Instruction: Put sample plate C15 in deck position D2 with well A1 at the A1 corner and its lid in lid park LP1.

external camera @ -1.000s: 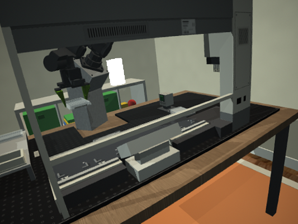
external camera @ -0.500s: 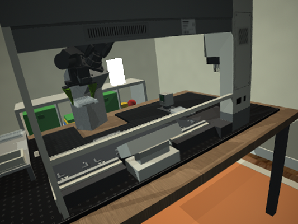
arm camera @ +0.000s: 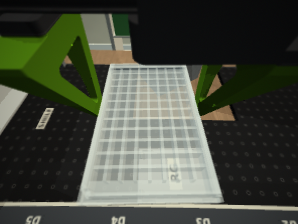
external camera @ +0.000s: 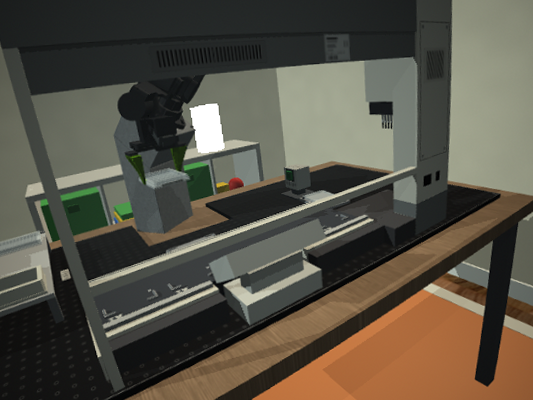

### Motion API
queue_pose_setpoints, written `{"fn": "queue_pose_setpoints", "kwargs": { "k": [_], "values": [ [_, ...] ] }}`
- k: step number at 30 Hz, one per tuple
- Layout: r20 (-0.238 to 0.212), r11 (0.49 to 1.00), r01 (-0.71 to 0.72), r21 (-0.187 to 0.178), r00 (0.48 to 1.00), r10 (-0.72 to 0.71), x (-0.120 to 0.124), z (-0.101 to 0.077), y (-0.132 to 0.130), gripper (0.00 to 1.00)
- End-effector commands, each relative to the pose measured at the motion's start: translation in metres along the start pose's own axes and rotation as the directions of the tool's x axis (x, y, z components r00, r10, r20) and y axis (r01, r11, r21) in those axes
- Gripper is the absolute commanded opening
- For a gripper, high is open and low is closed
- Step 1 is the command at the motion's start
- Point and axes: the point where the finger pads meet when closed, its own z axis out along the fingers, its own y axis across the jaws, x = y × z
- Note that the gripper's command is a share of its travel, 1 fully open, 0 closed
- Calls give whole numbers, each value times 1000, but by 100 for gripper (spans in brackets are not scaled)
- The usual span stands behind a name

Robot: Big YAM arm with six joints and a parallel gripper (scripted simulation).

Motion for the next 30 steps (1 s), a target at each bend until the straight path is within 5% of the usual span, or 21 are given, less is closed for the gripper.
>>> {"fn": "queue_pose_setpoints", "kwargs": {
  "k": [1,30],
  "values": [
    [20,1000,-3,12,1000,2,-5,-2,6,0],
    [5,1000,-19,2,1000,19,-2,-2,71,0]
  ]
}}
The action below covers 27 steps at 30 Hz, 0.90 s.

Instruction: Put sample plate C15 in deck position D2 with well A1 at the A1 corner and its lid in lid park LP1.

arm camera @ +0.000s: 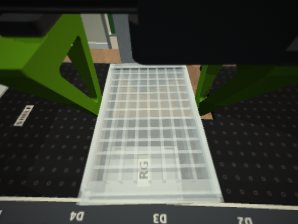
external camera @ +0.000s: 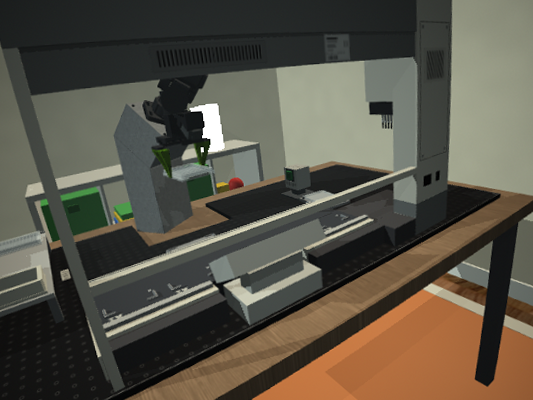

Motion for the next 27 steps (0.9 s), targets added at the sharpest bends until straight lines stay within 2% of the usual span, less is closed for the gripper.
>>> {"fn": "queue_pose_setpoints", "kwargs": {
  "k": [1,27],
  "values": [
    [-2,999,-33,-5,999,33,2,-2,8,0],
    [-1,999,-33,-5,999,33,0,-2,61,0]
  ]
}}
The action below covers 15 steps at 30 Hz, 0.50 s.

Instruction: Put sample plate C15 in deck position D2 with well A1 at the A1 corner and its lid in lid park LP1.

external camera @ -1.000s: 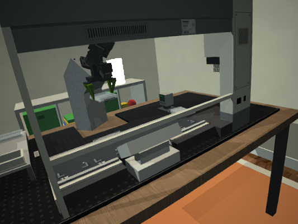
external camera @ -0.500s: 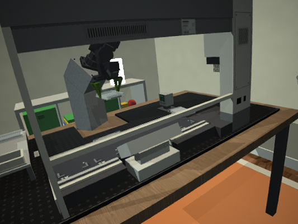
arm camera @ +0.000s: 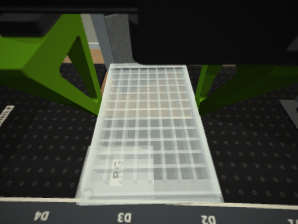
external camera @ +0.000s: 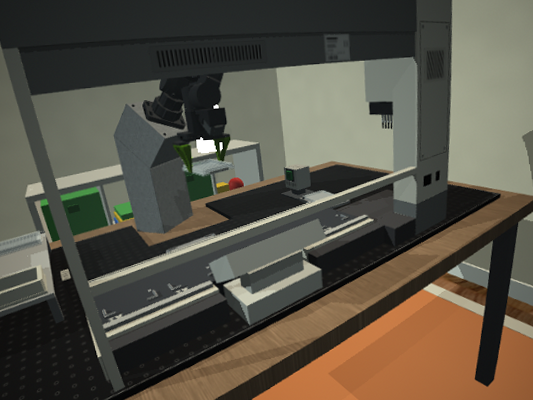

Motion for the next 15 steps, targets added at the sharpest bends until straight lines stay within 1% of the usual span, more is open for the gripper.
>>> {"fn": "queue_pose_setpoints", "kwargs": {
  "k": [1,15],
  "values": [
    [1,1000,-30,-8,1000,30,2,-2,10,0],
    [2,1000,-30,-8,1000,30,0,-2,38,0]
  ]
}}
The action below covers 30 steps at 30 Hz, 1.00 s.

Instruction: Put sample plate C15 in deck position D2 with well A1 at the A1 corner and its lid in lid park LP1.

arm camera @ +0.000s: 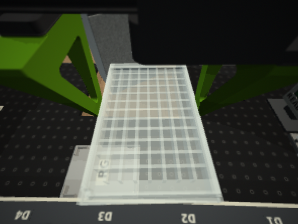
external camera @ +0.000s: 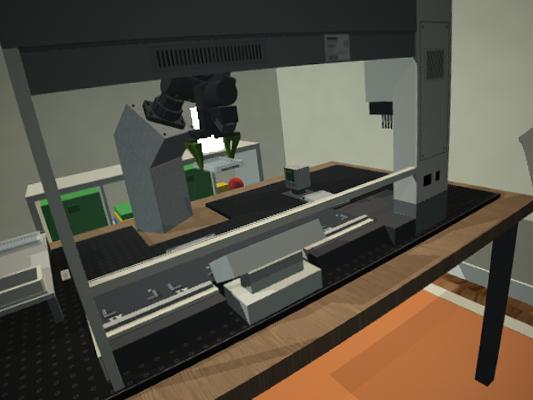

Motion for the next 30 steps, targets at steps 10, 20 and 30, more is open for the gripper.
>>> {"fn": "queue_pose_setpoints", "kwargs": {
  "k": [10,20,30],
  "values": [
    [32,1000,-17,-18,999,17,-17,-8,34,0],
    [33,1000,-19,-22,999,20,-18,-9,57,0],
    [42,999,-38,-13,998,38,-21,-10,66,0]
  ]
}}
